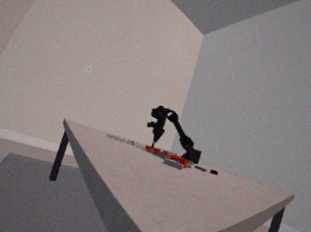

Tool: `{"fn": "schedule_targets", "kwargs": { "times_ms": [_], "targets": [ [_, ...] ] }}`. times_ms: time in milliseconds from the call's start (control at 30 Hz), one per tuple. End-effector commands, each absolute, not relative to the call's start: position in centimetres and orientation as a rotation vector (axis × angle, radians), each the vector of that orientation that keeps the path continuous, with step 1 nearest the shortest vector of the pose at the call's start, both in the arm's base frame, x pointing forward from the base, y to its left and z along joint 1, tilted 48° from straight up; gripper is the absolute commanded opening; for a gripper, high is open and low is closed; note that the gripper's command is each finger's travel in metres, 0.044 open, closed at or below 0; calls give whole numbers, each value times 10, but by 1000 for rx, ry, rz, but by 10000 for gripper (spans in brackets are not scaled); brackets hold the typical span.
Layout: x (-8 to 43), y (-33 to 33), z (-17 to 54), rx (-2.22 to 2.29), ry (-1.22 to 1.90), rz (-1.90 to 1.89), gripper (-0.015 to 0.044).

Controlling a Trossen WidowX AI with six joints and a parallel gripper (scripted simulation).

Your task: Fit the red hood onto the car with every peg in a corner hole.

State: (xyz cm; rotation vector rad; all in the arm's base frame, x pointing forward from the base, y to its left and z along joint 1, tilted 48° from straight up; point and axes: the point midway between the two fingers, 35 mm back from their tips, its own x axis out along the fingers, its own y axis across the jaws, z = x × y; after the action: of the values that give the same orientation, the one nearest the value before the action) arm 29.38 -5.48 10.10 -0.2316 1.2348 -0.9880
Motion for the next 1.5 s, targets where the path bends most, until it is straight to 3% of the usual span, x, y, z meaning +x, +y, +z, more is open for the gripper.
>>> {"fn": "schedule_targets", "kwargs": {
  "times_ms": [0,1467],
  "targets": [
    [292,-60,97,-238,1241,-991,440],
    [291,-85,75,-240,1240,-993,440]
  ]
}}
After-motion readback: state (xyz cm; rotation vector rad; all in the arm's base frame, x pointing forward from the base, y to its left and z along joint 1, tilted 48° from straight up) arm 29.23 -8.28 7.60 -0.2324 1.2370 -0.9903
